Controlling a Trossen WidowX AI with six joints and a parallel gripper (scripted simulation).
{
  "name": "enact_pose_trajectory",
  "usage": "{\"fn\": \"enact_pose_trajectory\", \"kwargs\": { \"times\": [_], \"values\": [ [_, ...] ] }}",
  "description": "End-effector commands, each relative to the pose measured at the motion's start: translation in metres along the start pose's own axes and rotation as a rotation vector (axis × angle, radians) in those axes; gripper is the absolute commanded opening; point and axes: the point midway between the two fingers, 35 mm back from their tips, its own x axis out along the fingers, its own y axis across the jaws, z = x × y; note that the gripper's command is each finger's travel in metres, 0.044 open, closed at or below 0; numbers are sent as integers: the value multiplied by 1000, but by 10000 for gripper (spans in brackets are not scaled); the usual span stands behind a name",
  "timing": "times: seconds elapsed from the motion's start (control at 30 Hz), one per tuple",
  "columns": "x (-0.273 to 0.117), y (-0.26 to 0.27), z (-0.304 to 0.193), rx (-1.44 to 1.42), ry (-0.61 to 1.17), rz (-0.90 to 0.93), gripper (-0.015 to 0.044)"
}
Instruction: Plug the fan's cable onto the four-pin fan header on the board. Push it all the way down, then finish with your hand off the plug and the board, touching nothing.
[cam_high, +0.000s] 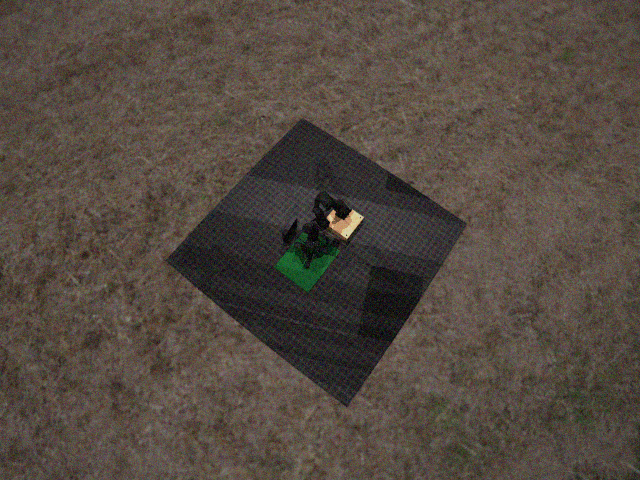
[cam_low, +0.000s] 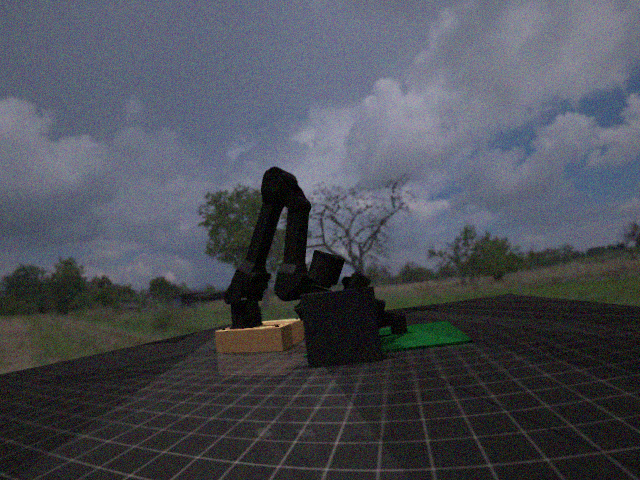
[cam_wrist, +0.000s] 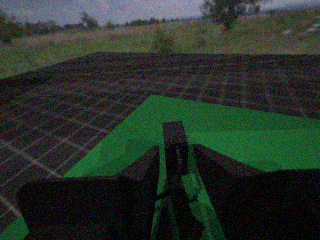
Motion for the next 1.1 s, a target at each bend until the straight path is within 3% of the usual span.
{"fn": "enact_pose_trajectory", "kwargs": {
  "times": [0.0, 1.07],
  "values": [
    [-6, -2, 3, -6, 1, 1, 140],
    [-104, 0, 22, -5, 1, 1, 140]
  ]
}}
